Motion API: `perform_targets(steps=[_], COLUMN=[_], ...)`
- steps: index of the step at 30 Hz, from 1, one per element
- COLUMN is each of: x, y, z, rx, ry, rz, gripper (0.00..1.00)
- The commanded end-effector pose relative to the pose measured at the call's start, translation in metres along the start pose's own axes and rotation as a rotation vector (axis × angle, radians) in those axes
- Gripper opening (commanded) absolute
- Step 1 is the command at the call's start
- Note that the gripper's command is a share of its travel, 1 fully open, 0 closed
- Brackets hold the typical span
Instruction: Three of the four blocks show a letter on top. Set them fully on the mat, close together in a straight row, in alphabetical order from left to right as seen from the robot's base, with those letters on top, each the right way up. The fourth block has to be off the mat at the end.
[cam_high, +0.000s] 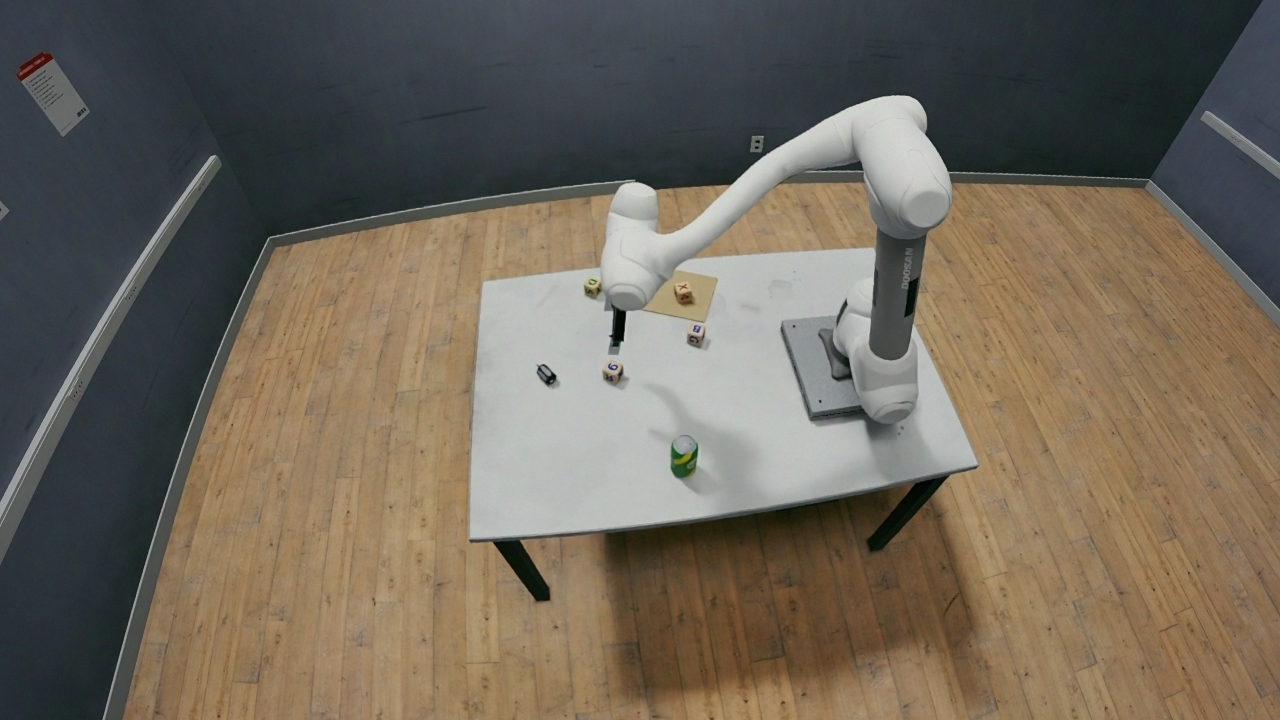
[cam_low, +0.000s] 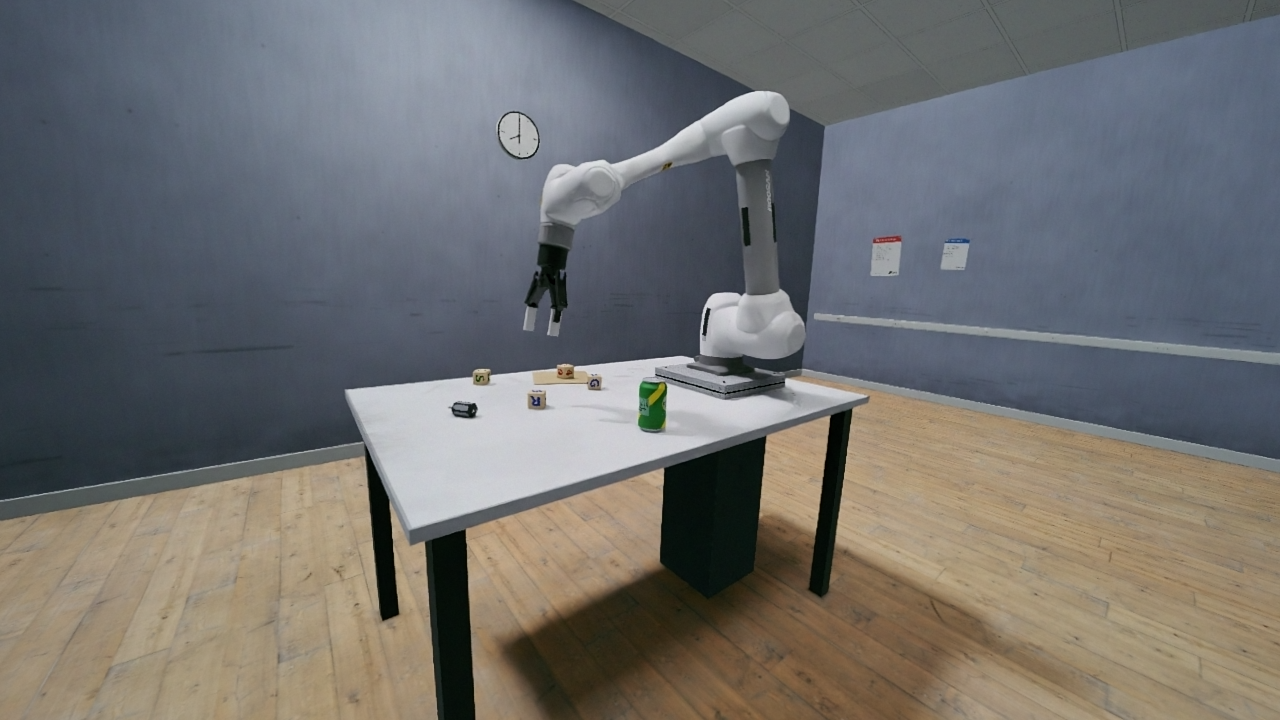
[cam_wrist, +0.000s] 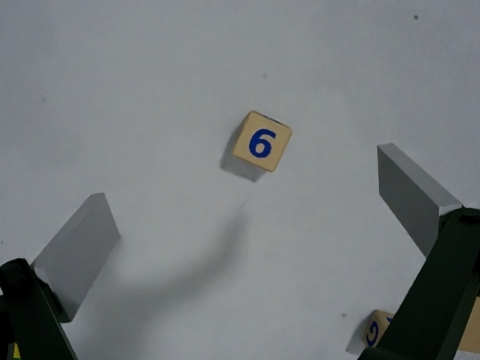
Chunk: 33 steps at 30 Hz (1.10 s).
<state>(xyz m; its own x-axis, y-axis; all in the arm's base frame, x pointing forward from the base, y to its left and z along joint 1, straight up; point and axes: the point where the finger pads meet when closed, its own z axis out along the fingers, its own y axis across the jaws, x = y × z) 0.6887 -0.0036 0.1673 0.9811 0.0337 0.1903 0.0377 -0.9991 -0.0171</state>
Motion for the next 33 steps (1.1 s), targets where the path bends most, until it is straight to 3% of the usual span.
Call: perform_targets(steps=[1,2,5,13,33], x=[-0.008,-0.008,-0.015,-0.024,-0.025], y=[0.005,0.005,0.008,0.012,0.012], z=[0.058,0.058,0.085,0.108,0.11], rx=[0.0,0.0,-0.006,-0.015,-0.017], ry=[0.073,0.073,0.114,0.153,0.158], rz=[-0.007,-0.007,-0.009,-0.011,-0.012], gripper=[1.0,1.0,1.0,1.0,1.0])
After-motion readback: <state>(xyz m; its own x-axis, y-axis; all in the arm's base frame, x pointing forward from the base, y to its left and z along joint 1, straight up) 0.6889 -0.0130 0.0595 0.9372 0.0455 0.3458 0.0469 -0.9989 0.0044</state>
